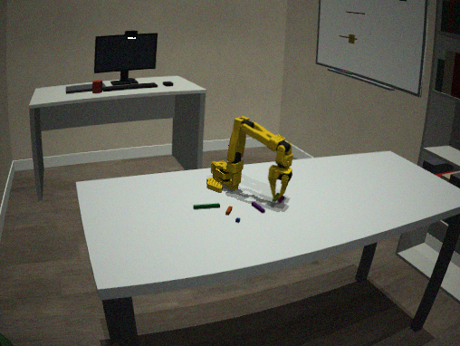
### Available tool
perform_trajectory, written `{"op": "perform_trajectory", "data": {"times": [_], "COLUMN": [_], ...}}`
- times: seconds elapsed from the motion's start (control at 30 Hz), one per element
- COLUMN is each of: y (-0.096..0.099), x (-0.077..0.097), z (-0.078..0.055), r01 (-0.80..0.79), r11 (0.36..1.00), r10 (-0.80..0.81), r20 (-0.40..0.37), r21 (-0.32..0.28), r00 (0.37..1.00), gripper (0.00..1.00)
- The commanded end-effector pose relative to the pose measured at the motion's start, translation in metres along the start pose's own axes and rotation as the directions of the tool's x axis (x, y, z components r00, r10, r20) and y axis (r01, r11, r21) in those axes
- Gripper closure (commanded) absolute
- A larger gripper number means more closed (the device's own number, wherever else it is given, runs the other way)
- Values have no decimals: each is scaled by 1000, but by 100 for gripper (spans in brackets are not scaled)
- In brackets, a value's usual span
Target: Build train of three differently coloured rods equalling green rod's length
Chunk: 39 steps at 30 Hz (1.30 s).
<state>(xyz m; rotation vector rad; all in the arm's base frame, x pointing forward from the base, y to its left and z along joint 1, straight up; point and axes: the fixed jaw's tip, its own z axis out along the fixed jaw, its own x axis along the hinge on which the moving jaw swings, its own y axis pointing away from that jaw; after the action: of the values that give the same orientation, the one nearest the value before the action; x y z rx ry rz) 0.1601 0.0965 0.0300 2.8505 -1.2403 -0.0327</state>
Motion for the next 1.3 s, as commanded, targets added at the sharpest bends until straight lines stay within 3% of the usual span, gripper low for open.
{"op": "perform_trajectory", "data": {"times": [0.0, 0.07, 0.7, 1.27], "y": [-15, -19, -19, -21], "x": [5, 6, 6, 6], "z": [-18, -25, -25, -11], "r01": [1, 2, 2, 2], "r11": [994, 989, 989, 989], "r10": [2, 2, 2, 2], "r20": [-22, -29, -29, -29], "r21": [114, 148, 148, 148], "r00": [1000, 1000, 1000, 1000], "gripper": [100, 100, 100, 100]}}
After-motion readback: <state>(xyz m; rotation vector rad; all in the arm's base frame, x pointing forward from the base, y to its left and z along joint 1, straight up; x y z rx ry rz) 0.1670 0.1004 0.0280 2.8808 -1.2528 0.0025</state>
